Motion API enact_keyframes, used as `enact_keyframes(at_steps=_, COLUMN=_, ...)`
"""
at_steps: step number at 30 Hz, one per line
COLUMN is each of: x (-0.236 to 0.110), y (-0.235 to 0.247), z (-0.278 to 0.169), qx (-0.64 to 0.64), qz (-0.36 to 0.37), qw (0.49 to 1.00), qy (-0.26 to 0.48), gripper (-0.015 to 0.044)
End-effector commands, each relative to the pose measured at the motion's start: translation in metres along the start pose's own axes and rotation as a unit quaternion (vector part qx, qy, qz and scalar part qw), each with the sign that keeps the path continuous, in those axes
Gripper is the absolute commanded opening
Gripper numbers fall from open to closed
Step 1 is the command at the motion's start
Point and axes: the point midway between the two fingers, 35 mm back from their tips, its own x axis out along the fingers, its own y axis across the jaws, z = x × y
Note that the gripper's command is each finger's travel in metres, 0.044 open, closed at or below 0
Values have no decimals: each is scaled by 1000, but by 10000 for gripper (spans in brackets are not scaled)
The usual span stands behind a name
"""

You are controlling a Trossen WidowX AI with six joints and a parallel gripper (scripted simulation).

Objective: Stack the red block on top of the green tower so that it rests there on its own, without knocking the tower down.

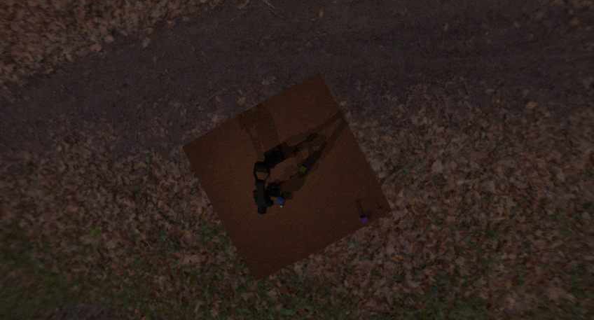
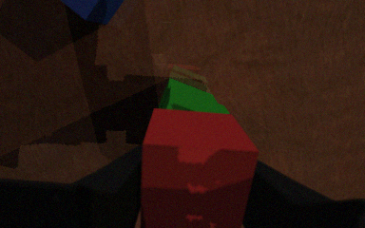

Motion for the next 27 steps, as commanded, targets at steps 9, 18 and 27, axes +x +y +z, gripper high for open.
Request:
enact_keyframes(at_steps=9, x=0, y=0, z=0, qx=0, qz=0, qw=1000, qy=-1, gripper=394)
enact_keyframes(at_steps=18, x=0, y=0, z=0, qx=0, qz=0, qw=1000, qy=-1, gripper=440)
enact_keyframes(at_steps=27, x=0, y=0, z=0, qx=0, qz=0, qw=1000, qy=-1, gripper=440)
